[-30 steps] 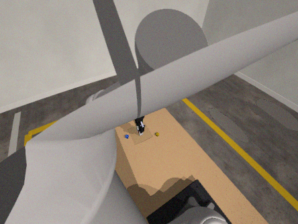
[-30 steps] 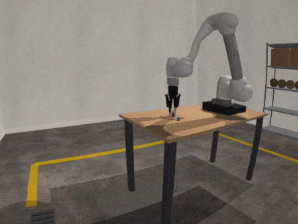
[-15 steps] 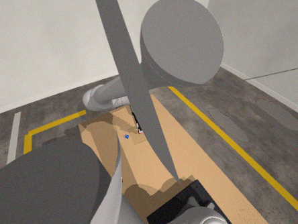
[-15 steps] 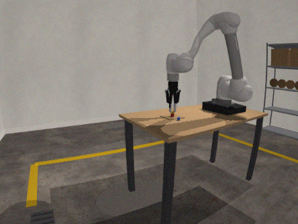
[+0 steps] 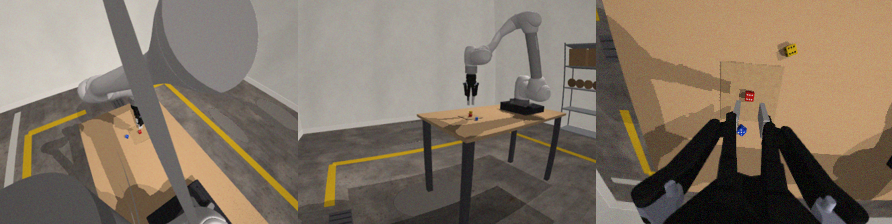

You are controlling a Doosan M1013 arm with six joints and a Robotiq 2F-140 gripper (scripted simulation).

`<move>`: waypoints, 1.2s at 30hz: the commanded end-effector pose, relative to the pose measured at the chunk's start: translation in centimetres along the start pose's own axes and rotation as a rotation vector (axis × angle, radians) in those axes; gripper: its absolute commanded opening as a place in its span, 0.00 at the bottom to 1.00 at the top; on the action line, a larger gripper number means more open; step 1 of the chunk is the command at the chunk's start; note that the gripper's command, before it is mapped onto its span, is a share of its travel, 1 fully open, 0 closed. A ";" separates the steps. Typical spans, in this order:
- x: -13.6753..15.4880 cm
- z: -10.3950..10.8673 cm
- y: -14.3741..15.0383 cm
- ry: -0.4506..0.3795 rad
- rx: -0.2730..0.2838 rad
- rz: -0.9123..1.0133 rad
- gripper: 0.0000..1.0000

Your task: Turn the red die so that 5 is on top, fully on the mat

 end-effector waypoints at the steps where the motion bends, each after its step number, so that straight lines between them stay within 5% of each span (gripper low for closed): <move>1: 0.0 0.4 0.0 0.000 0.000 0.000 0.21; 3: 0.0 0.4 0.0 0.000 0.000 0.000 0.21; 4: 0.0 0.4 0.0 0.000 0.000 0.000 1.00; 32: 0.0 -0.9 0.0 0.000 0.000 -0.002 1.00; 33: 0.0 -0.9 0.0 0.000 0.000 -0.002 0.21; 36: 0.0 -0.9 0.0 0.000 0.000 -0.002 0.21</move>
Point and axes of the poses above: the point where the finger pads meet when closed, its own z axis back along the fingers, its own y axis across the jaws, x = y × z, the point moved 3 cm from there along z, back along the fingers, and after that the axes turned 12 degrees about z, right-handed, at the moved point
